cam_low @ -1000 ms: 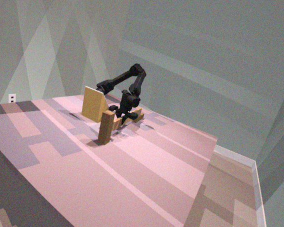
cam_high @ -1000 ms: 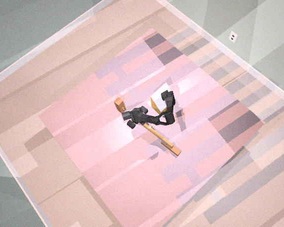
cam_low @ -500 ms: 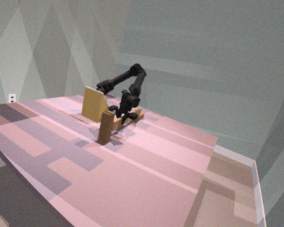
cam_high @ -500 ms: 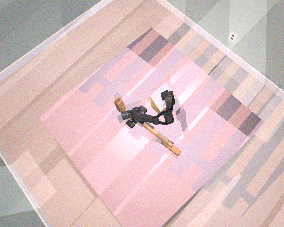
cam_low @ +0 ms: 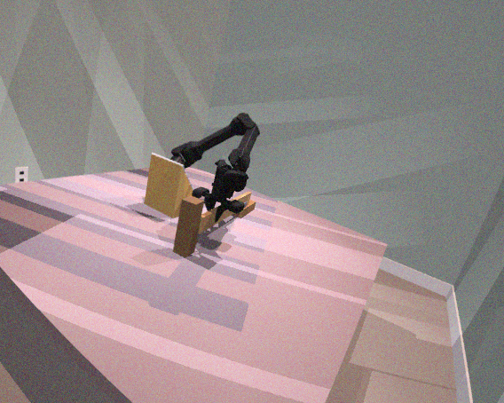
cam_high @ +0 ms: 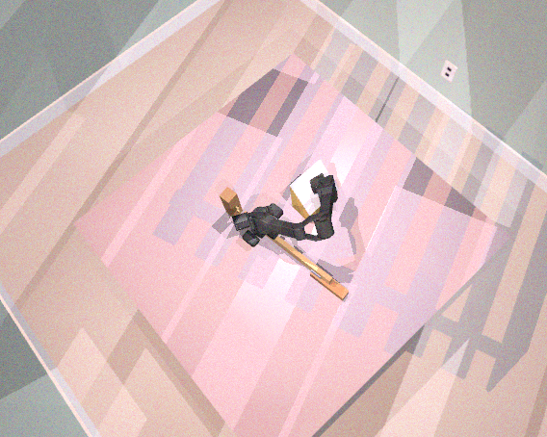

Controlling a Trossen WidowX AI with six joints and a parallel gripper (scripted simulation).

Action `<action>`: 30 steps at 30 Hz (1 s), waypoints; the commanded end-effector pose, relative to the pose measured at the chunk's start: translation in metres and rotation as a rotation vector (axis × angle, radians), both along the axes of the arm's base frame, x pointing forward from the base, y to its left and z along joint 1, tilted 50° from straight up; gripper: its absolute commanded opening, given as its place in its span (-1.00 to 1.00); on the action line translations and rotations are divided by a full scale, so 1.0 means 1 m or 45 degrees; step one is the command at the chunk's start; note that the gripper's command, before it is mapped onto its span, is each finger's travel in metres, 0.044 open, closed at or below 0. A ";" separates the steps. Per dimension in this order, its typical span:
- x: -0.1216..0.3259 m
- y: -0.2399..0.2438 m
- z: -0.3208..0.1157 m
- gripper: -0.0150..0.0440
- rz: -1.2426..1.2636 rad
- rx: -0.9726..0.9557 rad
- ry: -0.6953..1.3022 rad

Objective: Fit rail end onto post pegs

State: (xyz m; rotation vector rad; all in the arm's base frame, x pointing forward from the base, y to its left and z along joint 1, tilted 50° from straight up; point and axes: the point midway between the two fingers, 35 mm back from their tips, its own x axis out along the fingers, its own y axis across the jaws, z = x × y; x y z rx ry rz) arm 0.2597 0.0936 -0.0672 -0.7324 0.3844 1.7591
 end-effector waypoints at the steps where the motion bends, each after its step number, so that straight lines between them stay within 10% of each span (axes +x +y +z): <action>1: 0.003 -0.003 0.000 -0.49 -0.007 -0.002 -0.009; 30: 0.005 -0.009 -0.007 -0.49 -0.007 -0.003 -0.010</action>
